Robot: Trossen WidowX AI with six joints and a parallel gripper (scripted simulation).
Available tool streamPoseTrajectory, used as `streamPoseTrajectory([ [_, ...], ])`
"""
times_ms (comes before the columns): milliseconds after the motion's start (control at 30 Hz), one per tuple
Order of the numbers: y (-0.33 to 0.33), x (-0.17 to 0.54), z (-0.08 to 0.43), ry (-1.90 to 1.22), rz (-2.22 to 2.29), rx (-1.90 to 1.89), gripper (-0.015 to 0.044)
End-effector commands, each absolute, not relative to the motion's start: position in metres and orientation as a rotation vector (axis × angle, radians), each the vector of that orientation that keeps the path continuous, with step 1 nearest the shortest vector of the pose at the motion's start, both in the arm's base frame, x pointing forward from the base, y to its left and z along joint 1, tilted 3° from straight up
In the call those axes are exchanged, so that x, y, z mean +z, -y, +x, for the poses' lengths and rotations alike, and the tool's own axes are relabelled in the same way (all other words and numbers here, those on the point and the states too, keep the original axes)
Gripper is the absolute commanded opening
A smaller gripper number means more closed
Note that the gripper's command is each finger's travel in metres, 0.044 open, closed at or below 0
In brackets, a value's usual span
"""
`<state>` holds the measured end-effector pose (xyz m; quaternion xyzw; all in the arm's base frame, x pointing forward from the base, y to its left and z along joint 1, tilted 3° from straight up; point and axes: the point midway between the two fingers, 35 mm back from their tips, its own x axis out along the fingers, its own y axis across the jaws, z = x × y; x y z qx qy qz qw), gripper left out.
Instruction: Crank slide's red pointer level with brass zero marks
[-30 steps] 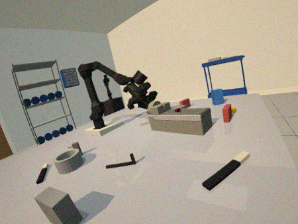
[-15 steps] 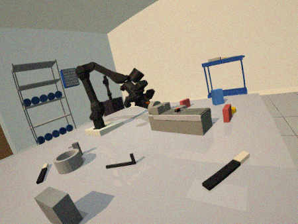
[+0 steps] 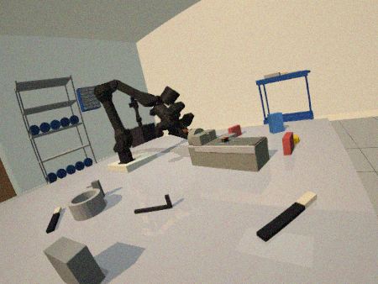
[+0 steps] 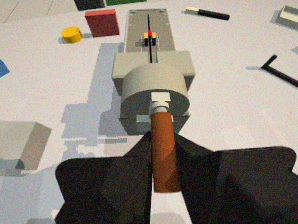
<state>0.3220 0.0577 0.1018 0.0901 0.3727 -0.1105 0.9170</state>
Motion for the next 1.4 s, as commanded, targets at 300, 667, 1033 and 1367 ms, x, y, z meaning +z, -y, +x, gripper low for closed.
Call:
streamPoseTrajectory([
  [300,-0.0459,0.0981,0.3184,-0.763,0.181,-0.250,0.0000],
  [667,-0.0435,0.0959,0.3177,-0.763,0.181,-0.250,0.0000],
  [1033,-0.0419,0.0937,0.3172,-0.763,0.181,-0.250,0.0000],
  [1367,-0.0405,0.0915,0.3168,-0.763,0.180,-0.250,0.0000],
])
